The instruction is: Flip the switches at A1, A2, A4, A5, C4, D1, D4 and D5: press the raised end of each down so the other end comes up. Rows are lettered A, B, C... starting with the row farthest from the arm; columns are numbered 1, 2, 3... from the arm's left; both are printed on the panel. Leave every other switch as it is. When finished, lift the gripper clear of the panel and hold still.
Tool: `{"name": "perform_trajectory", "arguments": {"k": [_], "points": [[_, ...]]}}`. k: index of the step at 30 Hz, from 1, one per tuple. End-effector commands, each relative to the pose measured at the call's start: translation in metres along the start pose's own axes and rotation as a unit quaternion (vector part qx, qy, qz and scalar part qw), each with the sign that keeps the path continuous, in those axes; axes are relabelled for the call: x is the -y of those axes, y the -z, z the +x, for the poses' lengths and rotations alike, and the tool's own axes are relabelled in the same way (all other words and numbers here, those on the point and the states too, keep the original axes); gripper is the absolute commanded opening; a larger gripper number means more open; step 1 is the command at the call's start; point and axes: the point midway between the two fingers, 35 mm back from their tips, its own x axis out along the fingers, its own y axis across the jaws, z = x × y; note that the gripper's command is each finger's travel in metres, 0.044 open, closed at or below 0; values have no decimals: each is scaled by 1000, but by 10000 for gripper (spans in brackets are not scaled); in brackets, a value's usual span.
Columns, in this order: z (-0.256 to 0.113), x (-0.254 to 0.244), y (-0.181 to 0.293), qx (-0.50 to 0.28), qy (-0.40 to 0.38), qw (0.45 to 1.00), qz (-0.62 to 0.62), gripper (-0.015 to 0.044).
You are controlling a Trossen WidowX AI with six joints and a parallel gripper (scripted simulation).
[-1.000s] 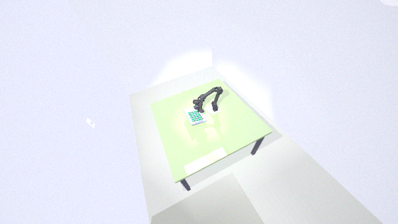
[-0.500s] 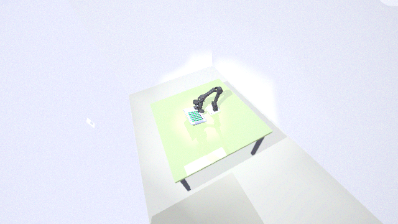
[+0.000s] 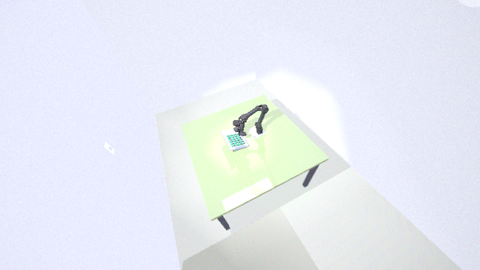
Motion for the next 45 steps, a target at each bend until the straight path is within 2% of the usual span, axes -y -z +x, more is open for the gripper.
{"name": "perform_trajectory", "arguments": {"k": [1,45], "points": [[1,-1,0,1,-2,1000,0,0],[4,0,-1,0,0,1000,-1,0]]}}
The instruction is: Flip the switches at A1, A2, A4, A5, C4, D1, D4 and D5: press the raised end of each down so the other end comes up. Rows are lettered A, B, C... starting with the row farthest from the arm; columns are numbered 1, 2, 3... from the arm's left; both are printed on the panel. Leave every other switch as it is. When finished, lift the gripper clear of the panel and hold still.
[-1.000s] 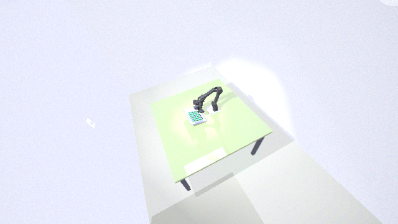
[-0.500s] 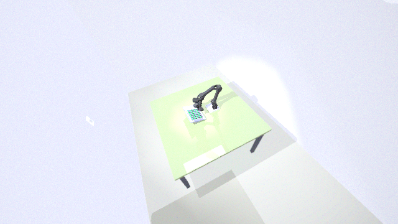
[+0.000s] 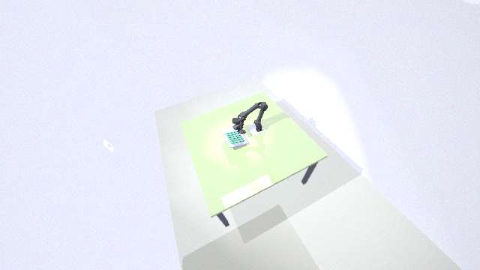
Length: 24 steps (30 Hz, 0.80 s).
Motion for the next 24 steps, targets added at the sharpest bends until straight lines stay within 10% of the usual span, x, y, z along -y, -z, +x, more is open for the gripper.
{"name": "perform_trajectory", "arguments": {"k": [1,6,24], "points": [[-8,0,-1,-2,0,1000,0,0],[-62,0,-3,-13,-2,1000,1,0],[-70,-48,-72,-11,-4,1000,1,0]]}}
